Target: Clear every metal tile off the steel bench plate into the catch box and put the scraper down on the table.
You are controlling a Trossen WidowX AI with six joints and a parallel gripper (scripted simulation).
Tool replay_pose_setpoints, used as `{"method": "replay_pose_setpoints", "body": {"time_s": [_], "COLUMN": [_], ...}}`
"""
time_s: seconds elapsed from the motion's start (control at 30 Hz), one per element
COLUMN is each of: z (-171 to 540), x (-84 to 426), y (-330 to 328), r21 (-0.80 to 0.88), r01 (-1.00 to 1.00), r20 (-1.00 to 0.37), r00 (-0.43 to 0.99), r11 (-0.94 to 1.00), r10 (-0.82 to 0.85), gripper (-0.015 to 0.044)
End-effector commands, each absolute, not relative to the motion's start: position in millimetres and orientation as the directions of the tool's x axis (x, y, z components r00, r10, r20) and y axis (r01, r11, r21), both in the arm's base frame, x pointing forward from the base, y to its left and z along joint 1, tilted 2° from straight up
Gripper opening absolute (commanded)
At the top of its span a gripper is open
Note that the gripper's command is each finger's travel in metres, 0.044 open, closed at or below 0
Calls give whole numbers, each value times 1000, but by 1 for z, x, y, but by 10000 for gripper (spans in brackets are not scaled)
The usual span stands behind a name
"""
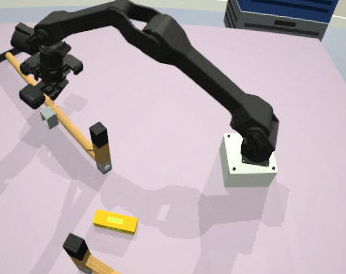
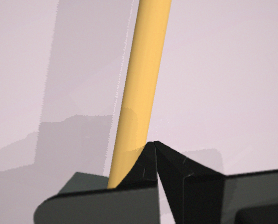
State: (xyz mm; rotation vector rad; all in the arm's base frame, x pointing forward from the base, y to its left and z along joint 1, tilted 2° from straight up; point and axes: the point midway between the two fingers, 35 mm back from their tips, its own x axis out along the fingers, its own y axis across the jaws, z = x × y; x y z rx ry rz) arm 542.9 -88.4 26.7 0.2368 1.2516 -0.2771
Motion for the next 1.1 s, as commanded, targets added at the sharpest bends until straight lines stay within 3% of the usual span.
{"method": "replay_pose_setpoints", "body": {"time_s": [0.0,1.07], "z": [20,124], "x": [545,533], "y": [-80,-84], "r21": [29,36], "r01": [326,330], "r20": [-958,-936], "r00": [278,342], "r11": [945,943], "r10": [-66,-84], "gripper": [0,0]}}
